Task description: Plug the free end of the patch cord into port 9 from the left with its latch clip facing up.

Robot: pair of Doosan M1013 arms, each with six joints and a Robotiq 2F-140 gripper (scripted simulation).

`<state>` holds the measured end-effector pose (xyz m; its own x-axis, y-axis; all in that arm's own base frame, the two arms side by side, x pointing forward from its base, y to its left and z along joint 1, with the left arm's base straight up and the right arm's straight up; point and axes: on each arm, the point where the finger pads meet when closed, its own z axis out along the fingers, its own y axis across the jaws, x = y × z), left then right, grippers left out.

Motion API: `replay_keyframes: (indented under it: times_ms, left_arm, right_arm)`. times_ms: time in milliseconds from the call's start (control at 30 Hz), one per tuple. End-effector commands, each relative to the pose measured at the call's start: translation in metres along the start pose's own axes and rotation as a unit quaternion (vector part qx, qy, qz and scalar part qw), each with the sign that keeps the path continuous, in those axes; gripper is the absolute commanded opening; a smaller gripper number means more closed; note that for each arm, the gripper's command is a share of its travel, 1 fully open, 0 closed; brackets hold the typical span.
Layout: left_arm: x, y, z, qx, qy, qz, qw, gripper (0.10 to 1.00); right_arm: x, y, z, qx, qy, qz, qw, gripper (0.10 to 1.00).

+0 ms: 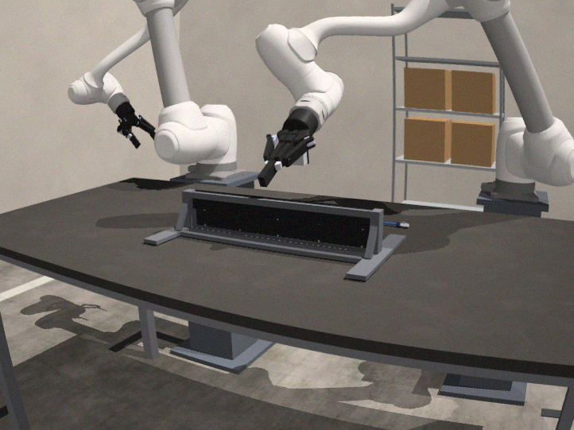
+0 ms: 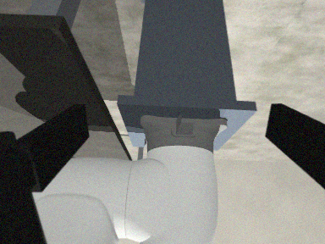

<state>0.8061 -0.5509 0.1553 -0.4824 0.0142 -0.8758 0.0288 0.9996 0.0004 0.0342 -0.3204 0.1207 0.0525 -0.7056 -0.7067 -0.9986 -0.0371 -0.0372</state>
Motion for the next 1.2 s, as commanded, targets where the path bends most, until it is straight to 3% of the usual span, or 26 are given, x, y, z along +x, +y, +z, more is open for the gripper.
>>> replay_keyframes:
  times_ms: [0,133,367,1167]
  left_arm:
    - [-0.002,-0.001,0.030,0.000,-0.001,-0.001,1.000,0.099]
    - [-0.002,-0.001,0.057,0.000,-0.001,-0.001,1.000,0.099]
    - [-0.002,-0.001,0.072,0.000,-0.001,-0.001,1.000,0.099]
    - [-0.002,-0.001,0.073,0.000,-0.001,-0.001,1.000,0.099]
  right_arm:
    - [0.000,0.000,0.000,0.000,0.000,0.000,1.000,1.000]
    - [0.000,0.000,0.000,0.000,0.000,0.000,1.000,1.000]
    - [0.000,0.000,0.000,0.000,0.000,0.000,1.000,1.000]
    - [0.000,0.000,0.000,0.000,0.000,0.000,1.000,1.000]
